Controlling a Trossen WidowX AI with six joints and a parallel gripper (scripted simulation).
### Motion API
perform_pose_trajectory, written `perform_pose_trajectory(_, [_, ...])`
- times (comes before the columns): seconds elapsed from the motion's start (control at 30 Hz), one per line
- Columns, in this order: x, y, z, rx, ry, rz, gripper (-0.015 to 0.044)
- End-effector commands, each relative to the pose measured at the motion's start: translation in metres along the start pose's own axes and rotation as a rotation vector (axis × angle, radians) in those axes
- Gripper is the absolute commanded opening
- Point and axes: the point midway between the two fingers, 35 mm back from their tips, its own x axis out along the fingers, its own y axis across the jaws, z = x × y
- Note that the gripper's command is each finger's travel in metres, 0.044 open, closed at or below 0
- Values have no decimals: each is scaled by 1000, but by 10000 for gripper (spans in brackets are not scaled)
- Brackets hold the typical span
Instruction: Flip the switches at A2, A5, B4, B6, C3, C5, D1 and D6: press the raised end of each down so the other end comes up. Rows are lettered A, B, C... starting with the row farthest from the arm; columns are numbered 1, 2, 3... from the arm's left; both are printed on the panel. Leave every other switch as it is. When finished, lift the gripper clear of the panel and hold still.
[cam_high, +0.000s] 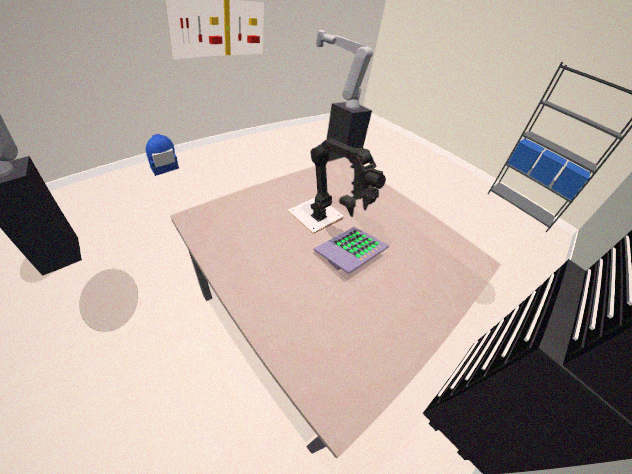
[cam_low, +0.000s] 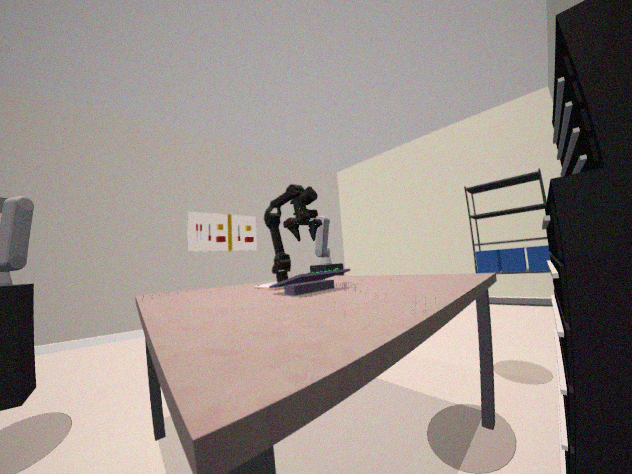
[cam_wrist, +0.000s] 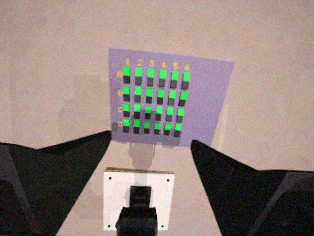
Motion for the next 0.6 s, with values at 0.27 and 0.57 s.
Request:
perform_pose_trajectory(0.27, [89, 42, 52, -32, -31, -11, 164])
perform_pose_trajectory(0.57, [117, 41, 52, -32, -52, -10, 0])
